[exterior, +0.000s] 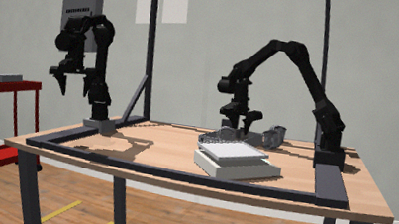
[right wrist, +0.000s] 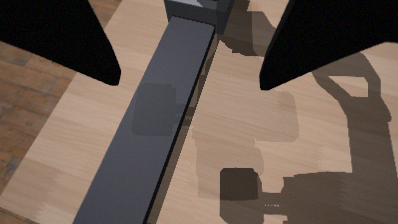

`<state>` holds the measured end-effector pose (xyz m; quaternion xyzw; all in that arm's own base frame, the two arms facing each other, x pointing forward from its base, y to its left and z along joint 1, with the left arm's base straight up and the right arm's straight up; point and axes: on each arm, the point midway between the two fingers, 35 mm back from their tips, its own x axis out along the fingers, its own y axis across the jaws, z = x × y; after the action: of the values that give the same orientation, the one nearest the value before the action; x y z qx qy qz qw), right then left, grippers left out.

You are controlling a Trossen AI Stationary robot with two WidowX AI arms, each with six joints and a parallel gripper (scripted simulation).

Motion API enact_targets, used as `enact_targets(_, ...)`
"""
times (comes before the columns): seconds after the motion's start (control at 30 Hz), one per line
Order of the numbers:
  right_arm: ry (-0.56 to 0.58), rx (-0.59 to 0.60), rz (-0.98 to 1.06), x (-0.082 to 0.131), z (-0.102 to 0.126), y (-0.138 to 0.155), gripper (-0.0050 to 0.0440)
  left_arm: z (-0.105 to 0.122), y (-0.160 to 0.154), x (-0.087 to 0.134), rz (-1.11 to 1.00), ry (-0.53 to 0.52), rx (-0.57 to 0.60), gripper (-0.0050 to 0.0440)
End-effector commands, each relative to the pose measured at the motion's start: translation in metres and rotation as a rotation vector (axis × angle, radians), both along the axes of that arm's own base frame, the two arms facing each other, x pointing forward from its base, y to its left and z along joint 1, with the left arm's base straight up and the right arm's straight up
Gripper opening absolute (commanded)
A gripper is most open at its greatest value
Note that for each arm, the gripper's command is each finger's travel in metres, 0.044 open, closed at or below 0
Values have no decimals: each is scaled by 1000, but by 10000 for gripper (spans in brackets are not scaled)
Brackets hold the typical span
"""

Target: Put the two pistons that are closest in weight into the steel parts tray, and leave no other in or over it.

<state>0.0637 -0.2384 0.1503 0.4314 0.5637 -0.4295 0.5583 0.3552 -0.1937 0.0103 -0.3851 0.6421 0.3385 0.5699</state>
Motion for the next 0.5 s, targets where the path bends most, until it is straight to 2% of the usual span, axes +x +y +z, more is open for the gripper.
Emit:
enact_targets(0.0, -11, -30, -1, 1, 8, -5, 400, 8, -4, 3, -1, -23, -16, 158)
enact_targets(0.1, -11, -30, -1, 1, 8, -5, 400, 13, -4, 5, -1, -36, -20, 158)
enact_targets(0.47, -11, -30, -1, 1, 8, -5, 400, 7, -5, 4, -1, -25, -17, 158)
